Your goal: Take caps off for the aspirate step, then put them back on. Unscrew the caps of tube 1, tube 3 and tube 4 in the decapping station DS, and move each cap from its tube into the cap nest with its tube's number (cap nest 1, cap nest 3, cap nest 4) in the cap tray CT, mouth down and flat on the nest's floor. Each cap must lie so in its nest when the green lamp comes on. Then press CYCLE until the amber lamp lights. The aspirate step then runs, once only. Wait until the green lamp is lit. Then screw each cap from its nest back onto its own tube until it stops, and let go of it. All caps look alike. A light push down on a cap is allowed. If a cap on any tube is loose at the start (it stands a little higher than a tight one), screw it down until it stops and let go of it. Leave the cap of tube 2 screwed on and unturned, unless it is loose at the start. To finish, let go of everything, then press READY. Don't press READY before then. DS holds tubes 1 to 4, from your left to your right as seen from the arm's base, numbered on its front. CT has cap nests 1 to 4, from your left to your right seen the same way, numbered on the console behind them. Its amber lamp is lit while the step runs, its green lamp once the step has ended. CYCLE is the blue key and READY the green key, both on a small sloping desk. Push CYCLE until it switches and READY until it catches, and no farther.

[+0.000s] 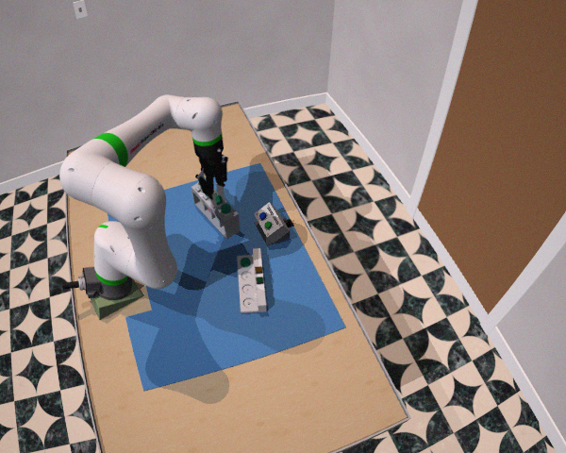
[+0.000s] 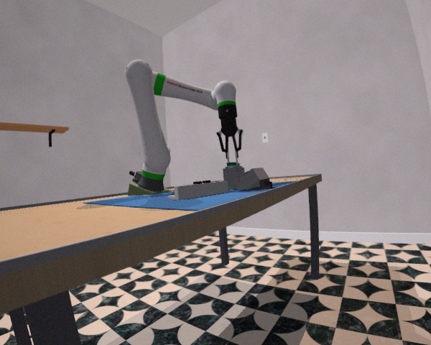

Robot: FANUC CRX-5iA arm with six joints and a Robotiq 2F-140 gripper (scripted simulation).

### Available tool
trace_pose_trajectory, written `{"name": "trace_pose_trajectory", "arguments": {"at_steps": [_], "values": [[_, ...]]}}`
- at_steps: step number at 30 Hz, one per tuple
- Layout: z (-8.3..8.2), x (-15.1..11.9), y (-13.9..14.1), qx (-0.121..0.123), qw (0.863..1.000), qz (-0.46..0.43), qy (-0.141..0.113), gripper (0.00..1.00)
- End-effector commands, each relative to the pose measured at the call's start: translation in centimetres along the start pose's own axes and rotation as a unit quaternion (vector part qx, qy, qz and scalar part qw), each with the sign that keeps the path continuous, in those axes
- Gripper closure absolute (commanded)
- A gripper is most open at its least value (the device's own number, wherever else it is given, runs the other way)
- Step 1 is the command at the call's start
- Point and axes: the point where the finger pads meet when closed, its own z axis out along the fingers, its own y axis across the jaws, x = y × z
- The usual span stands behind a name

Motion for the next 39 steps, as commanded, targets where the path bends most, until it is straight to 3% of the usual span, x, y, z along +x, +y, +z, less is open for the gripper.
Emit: {"name": "trace_pose_trajectory", "arguments": {"at_steps": [1, 3, 11, 12, 24, 27, 32, 34, 39], "values": [[-0.03, 0.03, -0.03, -0.004, 0.993, -0.117, -0.015, 1.00], [-0.03, 0.03, -0.03, -0.003, 0.986, -0.165, -0.015, 1.00], [-0.03, 0.03, -0.03, -0.003, 0.986, -0.165, -0.015, 1.00], [-0.03, 0.03, -0.03, -0.003, 0.986, -0.165, -0.015, 0.65], [-0.03, 0.03, -0.03, -0.003, 0.986, -0.165, -0.015, 0.65], [-0.03, 0.03, -0.03, -0.005, 0.999, -0.041, -0.015, 0.65], [-0.03, 0.03, -0.03, -0.006, 1.000, 0.001, -0.015, 0.65], [-0.03, 0.03, -0.03, -0.007, 0.996, 0.084, -0.014, 0.65], [-0.03, 0.03, -0.03, -0.008, 0.986, 0.167, -0.013, 0.65]]}}
